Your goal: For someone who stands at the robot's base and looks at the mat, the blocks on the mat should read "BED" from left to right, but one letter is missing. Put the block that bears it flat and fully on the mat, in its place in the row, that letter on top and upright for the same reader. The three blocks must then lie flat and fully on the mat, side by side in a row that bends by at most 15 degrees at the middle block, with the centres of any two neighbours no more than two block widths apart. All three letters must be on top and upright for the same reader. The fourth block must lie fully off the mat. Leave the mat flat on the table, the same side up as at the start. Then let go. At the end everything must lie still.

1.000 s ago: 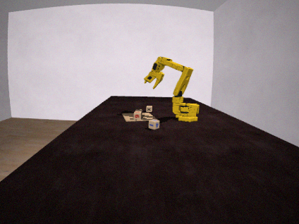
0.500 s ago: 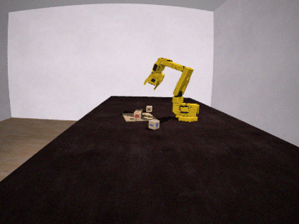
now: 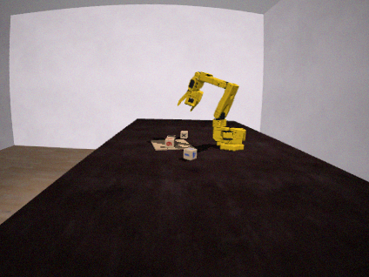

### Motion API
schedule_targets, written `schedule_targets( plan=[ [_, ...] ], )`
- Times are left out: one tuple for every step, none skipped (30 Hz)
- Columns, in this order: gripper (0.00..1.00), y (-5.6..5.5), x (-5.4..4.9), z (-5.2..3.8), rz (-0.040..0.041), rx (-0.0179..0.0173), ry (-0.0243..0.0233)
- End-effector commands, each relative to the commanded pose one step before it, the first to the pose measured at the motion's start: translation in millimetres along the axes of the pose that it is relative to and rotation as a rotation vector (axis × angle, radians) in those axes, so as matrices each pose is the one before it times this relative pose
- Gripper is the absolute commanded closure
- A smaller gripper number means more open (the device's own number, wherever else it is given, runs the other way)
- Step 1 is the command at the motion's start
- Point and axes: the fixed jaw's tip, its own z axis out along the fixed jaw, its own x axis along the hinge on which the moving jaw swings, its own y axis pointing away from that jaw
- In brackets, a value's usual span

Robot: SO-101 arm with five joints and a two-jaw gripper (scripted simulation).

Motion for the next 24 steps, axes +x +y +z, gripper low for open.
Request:
schedule_targets(
  plan=[
    [0.65,-8.75,7.64,-13.035,-0.0087,0.08064,0.06094],
    [0.65,0.01,0.0,0.005,-0.00034,-0.00001,0.0],
    [0.65,0.0,0.0,0.002,-0.00013,-0.00001,0.0],
    [0.65,0.0,0.0,0.0,-0.00002,0.0,0.0],
    [0.65,0.0,0.0,0.0,0.0,0.0,0.0],
    [0.65,0.0,0.0,0.0,0.0,0.0,0.0],
    [0.65,0.01,-0.01,0.028,0.0,-0.00014,-0.00011],
    [0.65,0.06,-0.04,0.184,0.0,-0.00093,-0.0007],
    [0.65,0.15,-0.11,0.467,0.0,-0.00235,-0.00177],
    [0.65,0.27,-0.2,0.845,0.0,-0.00425,-0.00321],
    [0.65,0.41,-0.31,1.29,0.0,-0.0065,-0.0049],
    [0.65,0.56,-0.42,1.776,0.0,-0.00895,-0.00675],
    [0.65,0.73,-0.55,2.279,0.0,-0.0115,-0.00867],
    [0.65,0.89,-0.67,2.779,0.0,-0.01403,-0.01058],
    [0.65,1.05,-0.79,3.257,0.0,-0.01645,-0.01241],
    [0.65,1.19,-0.9,3.696,0.0,-0.01868,-0.01409],
    [0.65,1.32,-1.0,4.083,0.0,-0.02065,-0.01557],
    [0.65,1.43,-1.08,4.407,0.0,-0.02229,-0.01681],
    [0.65,1.52,-1.14,4.657,0.0,-0.02357,-0.01777],
    [0.65,1.57,-1.19,4.828,0.0,-0.02444,-0.01843],
    [0.65,1.6,-1.21,4.914,0.0,-0.02488,-0.01876],
    [0.65,0.0,0.0,0.0,0.0,0.0,0.0],
    [0.65,0.0,0.0,0.0,0.0,0.0,0.0],
    [0.65,1.6,-1.21,4.914,0.0,-0.02488,-0.01876]
  ],
)
